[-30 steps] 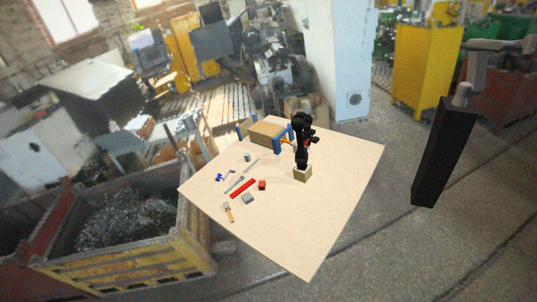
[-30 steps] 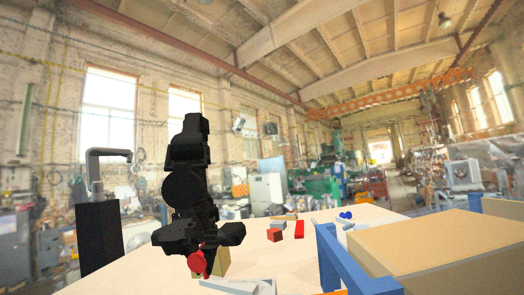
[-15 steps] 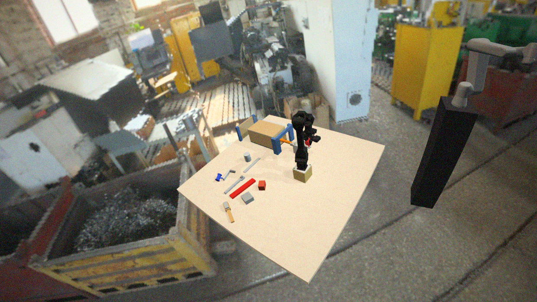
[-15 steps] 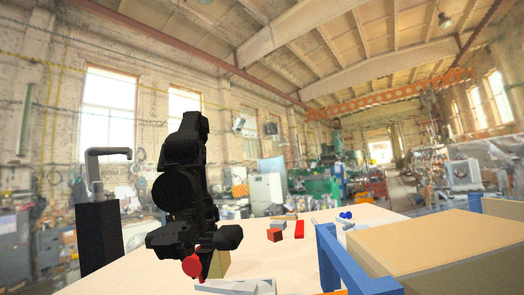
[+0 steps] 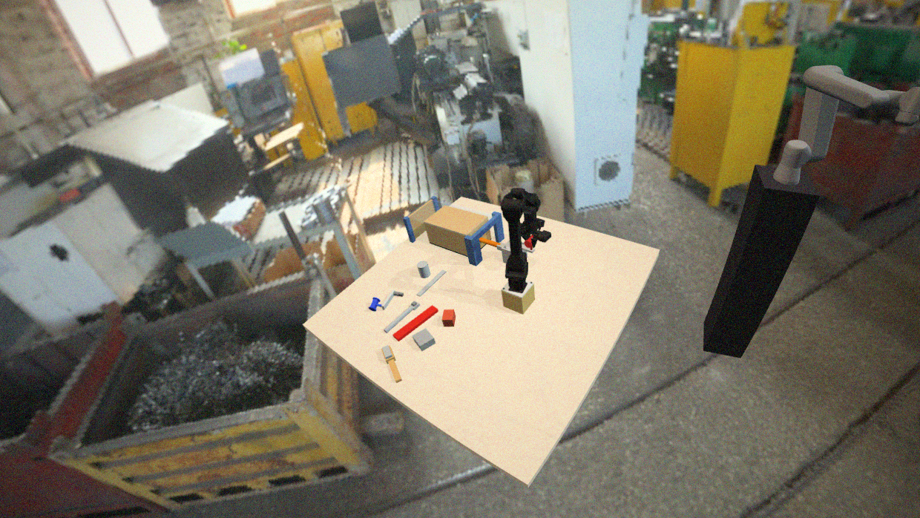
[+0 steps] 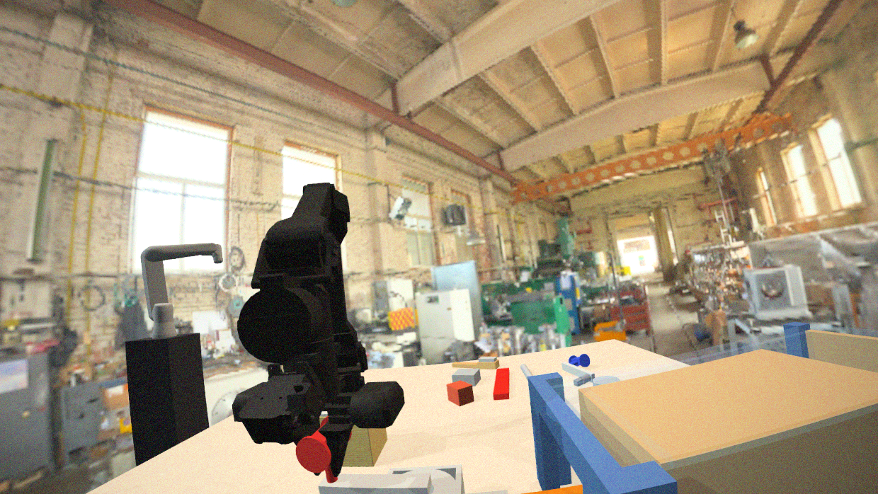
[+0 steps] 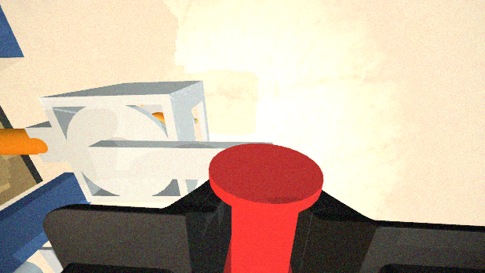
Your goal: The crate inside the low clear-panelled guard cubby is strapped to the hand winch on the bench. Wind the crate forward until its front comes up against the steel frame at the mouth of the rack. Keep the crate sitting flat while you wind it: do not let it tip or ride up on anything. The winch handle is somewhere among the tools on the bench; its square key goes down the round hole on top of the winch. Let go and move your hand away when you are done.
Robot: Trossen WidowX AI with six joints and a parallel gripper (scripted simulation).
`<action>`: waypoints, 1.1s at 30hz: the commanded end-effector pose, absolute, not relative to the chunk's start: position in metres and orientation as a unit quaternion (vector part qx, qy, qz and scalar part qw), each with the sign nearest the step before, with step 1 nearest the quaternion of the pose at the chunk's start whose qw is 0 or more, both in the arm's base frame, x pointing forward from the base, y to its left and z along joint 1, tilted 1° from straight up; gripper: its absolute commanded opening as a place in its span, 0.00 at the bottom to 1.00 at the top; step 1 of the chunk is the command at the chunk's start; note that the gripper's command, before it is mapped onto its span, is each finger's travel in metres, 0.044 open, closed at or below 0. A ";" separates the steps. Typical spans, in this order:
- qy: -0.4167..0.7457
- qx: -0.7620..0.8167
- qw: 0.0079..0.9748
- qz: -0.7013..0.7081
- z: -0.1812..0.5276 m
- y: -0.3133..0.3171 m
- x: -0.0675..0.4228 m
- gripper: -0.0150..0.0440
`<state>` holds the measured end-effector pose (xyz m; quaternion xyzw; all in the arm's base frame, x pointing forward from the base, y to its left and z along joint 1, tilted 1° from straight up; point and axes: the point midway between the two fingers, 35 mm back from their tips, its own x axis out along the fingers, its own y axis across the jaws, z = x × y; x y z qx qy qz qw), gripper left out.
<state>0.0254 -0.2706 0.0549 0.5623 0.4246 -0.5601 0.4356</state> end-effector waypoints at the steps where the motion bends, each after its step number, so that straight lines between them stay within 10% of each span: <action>1: 0.416 0.553 0.446 -0.567 0.058 -0.286 0.025 0.25; 33: 0.415 0.553 0.447 -0.568 0.061 -0.330 0.036 0.25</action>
